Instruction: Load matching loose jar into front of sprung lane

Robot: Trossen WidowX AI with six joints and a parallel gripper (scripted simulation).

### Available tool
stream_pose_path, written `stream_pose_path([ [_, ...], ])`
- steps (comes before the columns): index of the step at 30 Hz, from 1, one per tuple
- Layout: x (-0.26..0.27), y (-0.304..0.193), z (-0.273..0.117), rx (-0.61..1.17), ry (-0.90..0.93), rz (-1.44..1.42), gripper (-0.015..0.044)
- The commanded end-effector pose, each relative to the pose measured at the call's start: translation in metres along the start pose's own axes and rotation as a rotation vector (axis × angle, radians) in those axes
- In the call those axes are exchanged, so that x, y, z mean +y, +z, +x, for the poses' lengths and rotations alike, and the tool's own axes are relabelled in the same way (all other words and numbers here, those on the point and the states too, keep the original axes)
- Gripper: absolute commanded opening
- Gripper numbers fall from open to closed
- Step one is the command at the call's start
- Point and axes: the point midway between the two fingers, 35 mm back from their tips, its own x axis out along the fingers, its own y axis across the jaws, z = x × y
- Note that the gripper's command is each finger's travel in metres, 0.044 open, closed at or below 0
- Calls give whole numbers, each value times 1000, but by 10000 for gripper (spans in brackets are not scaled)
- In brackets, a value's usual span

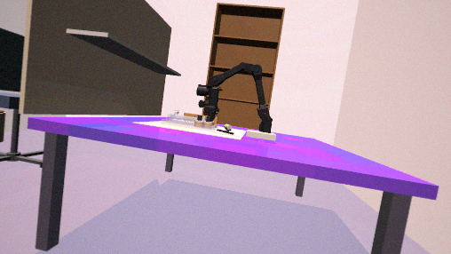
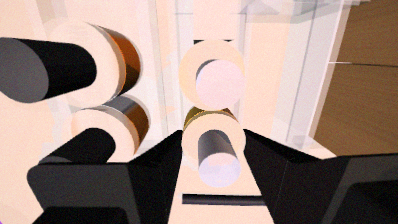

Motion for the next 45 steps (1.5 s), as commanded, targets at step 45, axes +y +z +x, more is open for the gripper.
stream_pose_path([
  [45,0,-2,6,-19,2,-6,0],
])
